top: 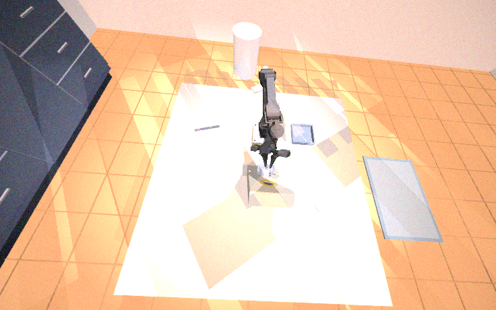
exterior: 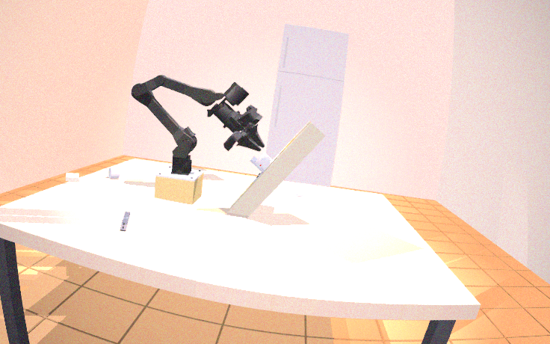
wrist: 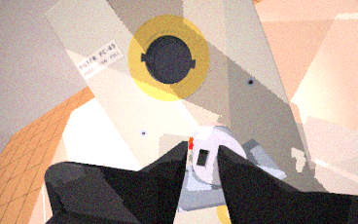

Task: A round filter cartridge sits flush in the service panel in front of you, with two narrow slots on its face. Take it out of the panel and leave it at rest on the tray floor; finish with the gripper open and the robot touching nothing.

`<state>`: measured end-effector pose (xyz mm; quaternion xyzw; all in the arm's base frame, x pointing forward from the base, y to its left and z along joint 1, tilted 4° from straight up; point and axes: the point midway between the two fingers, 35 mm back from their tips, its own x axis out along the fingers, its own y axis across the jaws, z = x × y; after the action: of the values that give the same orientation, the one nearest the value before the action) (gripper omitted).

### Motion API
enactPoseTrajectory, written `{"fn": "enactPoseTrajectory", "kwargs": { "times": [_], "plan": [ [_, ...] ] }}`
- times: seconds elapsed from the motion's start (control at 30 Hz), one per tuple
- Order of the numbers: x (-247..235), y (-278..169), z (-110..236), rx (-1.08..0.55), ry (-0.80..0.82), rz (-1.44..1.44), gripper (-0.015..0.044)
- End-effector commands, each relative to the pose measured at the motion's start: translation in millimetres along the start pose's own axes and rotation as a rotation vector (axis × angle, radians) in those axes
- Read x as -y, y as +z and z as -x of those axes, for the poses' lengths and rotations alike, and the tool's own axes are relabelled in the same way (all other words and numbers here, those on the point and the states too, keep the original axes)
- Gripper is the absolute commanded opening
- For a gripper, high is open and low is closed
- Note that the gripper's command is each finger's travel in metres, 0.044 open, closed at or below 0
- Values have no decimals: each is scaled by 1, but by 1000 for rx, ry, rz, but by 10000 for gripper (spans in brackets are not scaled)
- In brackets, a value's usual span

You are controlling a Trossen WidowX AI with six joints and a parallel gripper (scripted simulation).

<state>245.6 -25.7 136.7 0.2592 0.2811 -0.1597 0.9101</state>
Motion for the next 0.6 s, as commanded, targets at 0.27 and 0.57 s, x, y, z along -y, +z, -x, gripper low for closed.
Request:
{"fn": "enactPoseTrajectory", "kwargs": {
  "times": [0.27, 0.57],
  "plan": [
    [-39, 62, 11, 17, 7, -8, 135],
    [-70, 110, 57, 26, 17, -5, 372]
  ]
}}
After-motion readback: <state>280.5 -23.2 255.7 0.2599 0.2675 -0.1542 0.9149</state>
